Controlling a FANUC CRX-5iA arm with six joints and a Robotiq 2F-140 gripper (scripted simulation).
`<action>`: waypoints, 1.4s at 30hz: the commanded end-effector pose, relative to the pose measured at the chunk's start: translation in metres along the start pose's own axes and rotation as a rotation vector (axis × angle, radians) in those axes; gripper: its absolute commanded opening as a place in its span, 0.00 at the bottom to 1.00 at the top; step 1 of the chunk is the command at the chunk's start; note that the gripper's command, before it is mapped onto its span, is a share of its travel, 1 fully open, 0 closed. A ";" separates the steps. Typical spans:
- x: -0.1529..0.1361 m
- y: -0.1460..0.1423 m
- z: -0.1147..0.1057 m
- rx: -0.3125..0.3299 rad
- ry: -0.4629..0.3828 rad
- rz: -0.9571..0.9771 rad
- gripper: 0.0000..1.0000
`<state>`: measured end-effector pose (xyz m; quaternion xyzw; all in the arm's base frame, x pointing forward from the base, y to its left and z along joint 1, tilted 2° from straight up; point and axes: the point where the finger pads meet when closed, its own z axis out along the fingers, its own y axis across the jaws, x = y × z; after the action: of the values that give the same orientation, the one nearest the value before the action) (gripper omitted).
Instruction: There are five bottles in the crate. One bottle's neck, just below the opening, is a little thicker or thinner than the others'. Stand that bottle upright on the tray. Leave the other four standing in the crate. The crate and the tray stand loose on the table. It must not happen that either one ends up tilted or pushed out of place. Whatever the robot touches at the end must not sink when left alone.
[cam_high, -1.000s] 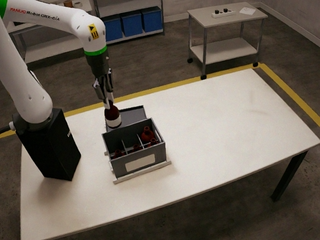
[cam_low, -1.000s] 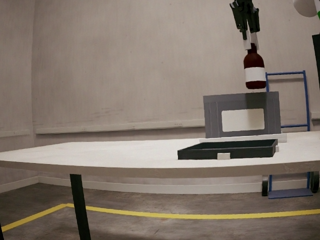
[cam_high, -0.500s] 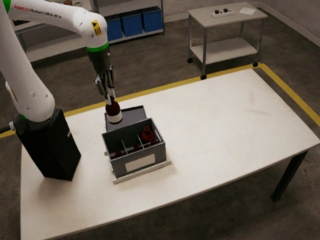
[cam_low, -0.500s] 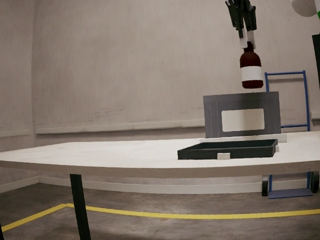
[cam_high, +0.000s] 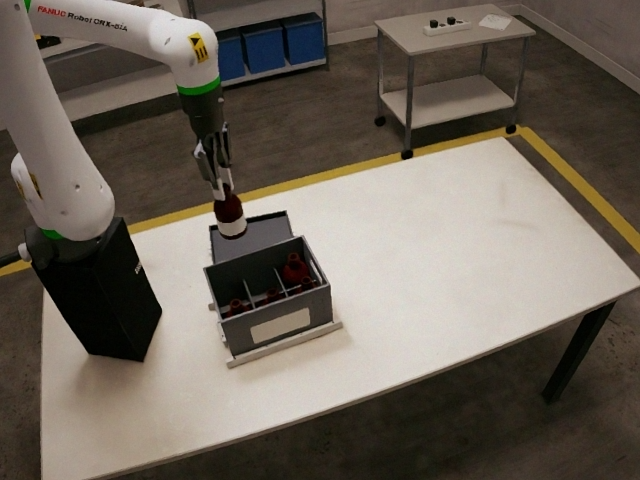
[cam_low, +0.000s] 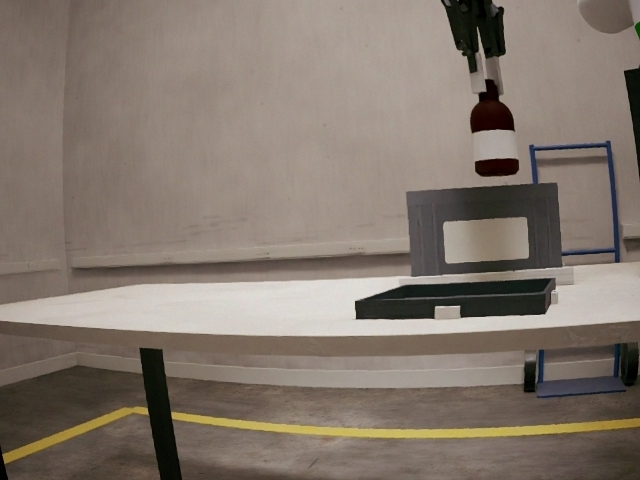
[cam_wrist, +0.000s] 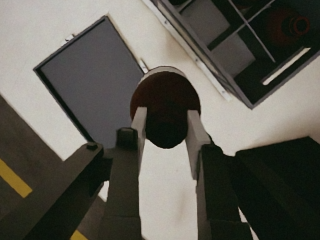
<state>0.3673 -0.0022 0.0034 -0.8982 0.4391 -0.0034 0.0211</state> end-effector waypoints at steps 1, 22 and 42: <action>-0.002 -0.007 0.000 0.001 0.001 0.000 0.10; -0.020 -0.056 -0.001 0.001 0.001 0.000 0.10; -0.033 -0.094 -0.001 0.001 0.001 0.000 0.10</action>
<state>0.4183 0.0784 0.0074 -0.8982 0.4391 -0.0034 0.0210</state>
